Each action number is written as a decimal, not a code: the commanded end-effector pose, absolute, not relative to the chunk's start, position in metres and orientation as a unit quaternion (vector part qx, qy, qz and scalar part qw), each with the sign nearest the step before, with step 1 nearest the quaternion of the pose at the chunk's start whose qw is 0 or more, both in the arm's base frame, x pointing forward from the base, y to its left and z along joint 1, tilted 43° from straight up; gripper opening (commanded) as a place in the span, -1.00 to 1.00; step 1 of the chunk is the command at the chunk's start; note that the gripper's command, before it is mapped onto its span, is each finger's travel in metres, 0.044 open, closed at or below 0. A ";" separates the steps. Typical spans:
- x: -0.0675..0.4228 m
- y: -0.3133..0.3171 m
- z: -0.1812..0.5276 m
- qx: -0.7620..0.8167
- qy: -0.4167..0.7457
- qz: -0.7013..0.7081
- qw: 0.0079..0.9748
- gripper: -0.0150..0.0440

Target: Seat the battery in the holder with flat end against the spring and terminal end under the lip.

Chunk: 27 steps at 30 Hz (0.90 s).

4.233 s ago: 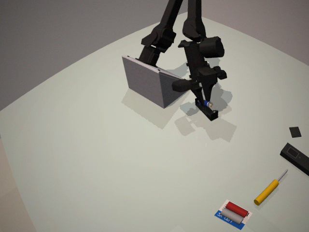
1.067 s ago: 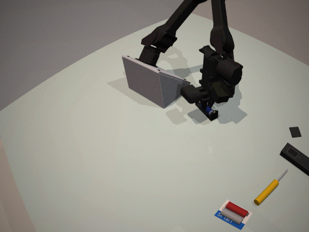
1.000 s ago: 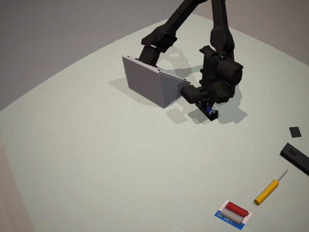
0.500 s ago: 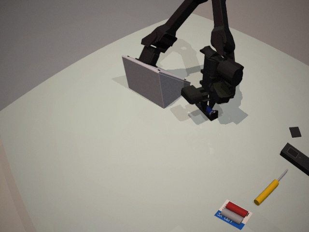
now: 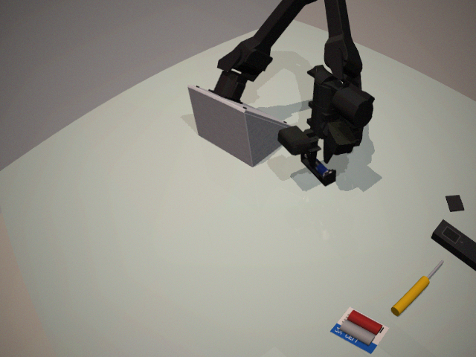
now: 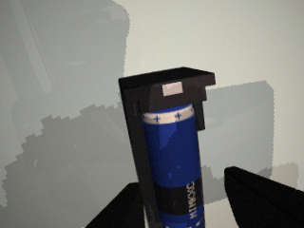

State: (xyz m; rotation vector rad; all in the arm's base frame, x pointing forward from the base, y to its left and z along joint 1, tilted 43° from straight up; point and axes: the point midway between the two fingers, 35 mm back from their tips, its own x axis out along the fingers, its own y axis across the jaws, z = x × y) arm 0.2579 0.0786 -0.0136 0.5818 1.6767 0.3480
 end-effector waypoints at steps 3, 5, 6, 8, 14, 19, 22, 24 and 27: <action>0.262 0.061 0.004 0.251 0.728 0.151 0.620 0.41; 0.264 0.047 0.020 0.250 0.728 0.151 0.621 0.59; 0.264 0.040 0.028 0.249 0.728 0.151 0.621 0.68; 0.264 0.031 0.038 0.249 0.728 0.152 0.621 0.85; 0.264 0.029 0.039 0.249 0.728 0.152 0.621 1.00; 0.264 0.029 0.039 0.249 0.728 0.152 0.621 1.00; 0.264 0.029 0.039 0.249 0.728 0.152 0.621 1.00; 0.264 0.029 0.039 0.249 0.728 0.152 0.621 1.00; 0.264 0.029 0.039 0.249 0.728 0.152 0.621 1.00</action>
